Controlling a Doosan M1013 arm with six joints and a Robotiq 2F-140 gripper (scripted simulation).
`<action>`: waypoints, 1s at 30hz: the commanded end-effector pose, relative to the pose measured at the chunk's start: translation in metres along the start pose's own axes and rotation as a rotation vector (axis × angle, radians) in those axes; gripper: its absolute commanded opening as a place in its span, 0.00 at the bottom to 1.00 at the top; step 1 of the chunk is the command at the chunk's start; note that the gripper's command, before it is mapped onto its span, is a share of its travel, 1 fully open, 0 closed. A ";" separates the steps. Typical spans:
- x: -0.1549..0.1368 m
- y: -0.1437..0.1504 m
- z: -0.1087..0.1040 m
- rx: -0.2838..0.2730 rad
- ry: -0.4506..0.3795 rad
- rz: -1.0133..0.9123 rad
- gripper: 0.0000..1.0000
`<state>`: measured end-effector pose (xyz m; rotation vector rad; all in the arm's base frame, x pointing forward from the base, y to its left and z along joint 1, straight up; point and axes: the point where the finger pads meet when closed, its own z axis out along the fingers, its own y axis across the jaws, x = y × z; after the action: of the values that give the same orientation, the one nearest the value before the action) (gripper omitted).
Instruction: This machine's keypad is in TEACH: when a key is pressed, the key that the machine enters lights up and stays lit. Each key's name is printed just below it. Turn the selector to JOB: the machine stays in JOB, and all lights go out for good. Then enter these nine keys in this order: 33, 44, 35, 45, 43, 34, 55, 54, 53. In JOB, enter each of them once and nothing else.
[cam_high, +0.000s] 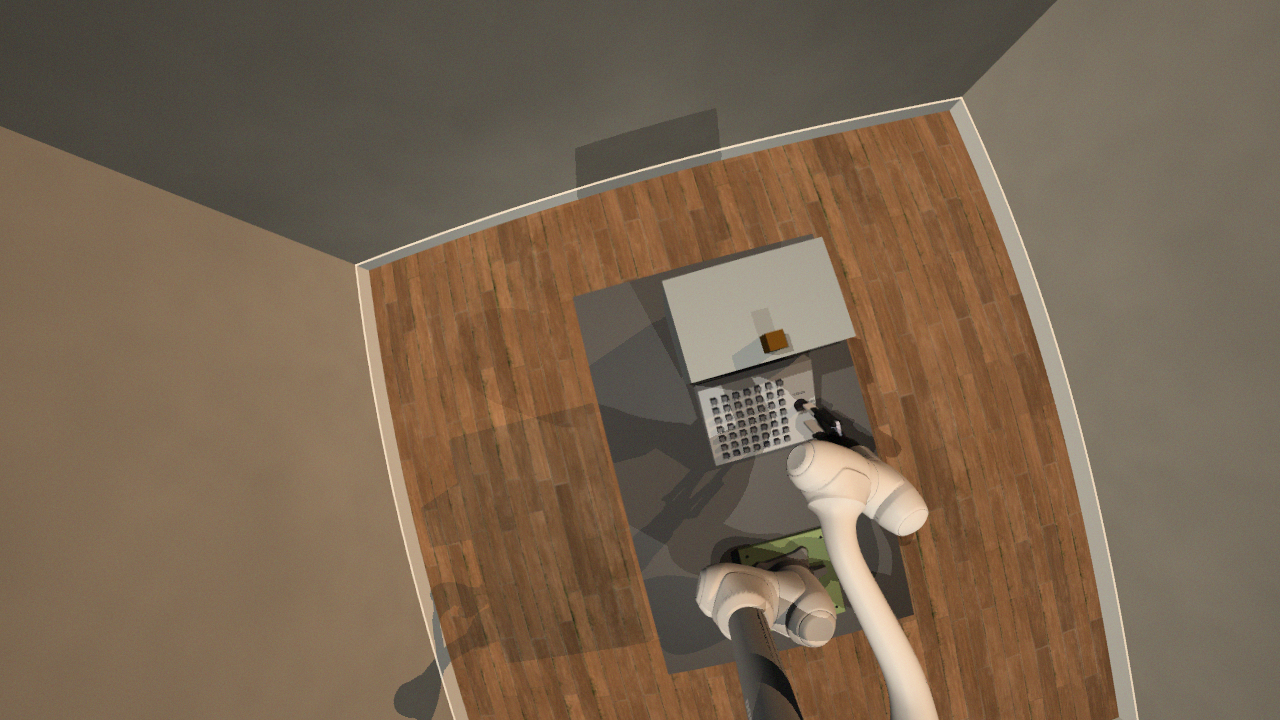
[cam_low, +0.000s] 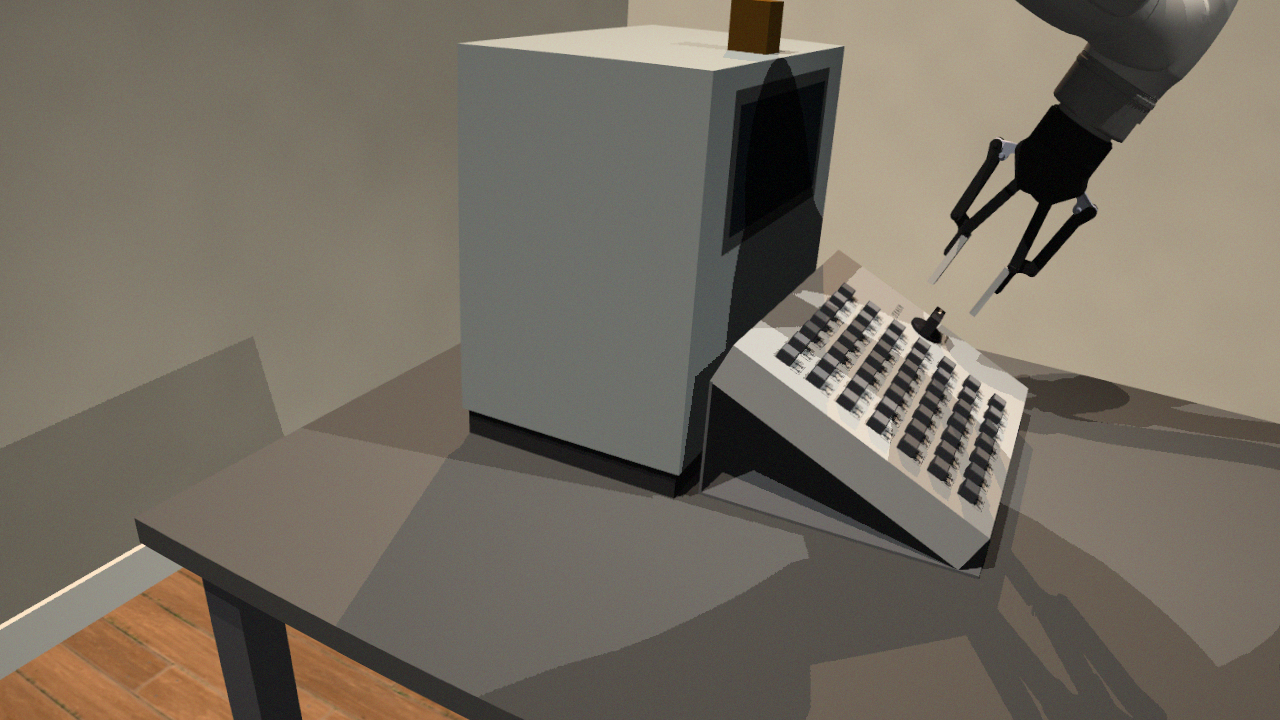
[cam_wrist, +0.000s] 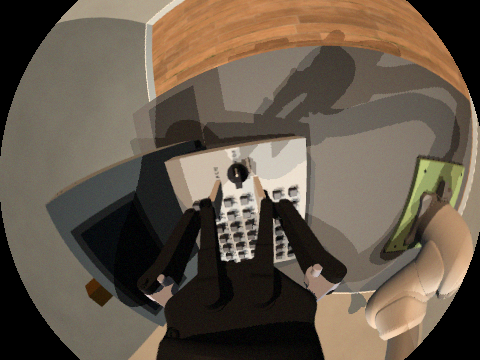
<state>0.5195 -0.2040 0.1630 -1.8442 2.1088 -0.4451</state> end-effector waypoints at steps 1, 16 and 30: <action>0.002 0.000 -0.005 0.000 0.004 0.001 0.33; 0.002 0.000 -0.006 0.000 0.004 0.001 0.00; 0.002 0.000 -0.006 0.000 0.004 0.001 0.00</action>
<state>0.5186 -0.2049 0.1678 -1.8419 2.1076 -0.4525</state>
